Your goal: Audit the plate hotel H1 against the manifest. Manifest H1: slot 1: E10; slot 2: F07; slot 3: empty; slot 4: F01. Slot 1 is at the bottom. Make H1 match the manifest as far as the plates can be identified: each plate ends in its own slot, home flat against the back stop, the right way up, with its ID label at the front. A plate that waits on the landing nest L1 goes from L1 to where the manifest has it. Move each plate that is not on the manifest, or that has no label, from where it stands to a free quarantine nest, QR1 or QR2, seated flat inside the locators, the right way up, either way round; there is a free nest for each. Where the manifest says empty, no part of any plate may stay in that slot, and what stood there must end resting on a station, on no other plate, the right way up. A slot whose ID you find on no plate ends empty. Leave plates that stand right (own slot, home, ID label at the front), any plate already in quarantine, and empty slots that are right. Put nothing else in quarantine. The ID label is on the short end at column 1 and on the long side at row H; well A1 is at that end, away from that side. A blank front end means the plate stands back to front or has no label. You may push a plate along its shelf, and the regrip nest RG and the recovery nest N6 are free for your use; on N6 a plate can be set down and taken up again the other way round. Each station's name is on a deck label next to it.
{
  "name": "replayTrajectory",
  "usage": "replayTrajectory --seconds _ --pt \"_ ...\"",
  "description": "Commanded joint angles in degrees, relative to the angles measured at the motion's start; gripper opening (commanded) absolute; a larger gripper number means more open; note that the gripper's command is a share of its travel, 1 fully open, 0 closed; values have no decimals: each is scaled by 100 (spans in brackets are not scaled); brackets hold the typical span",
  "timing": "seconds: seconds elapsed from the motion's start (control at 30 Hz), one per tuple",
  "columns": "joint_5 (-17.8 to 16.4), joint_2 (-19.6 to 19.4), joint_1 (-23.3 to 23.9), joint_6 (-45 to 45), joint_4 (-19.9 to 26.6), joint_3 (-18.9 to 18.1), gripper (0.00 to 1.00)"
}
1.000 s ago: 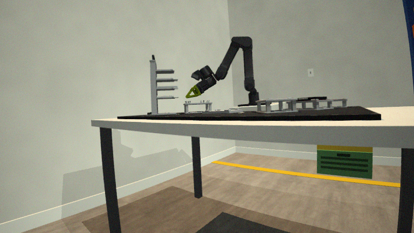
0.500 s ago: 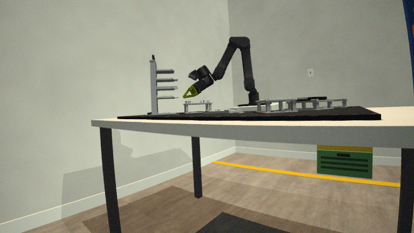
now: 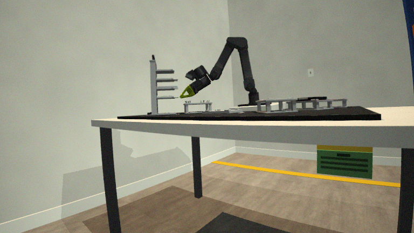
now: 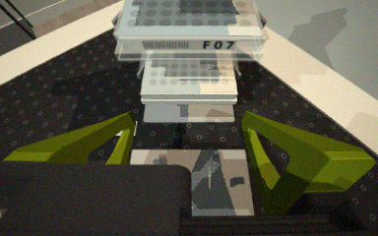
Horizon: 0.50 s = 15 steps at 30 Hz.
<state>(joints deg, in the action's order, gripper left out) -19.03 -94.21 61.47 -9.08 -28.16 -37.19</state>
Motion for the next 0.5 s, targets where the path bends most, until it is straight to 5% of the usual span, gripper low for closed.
replayTrajectory --seconds 0.0,0.47 --pt "29 1 -20 17 0 -84 100" --pt "137 -330 -143 79 53 -490 100"
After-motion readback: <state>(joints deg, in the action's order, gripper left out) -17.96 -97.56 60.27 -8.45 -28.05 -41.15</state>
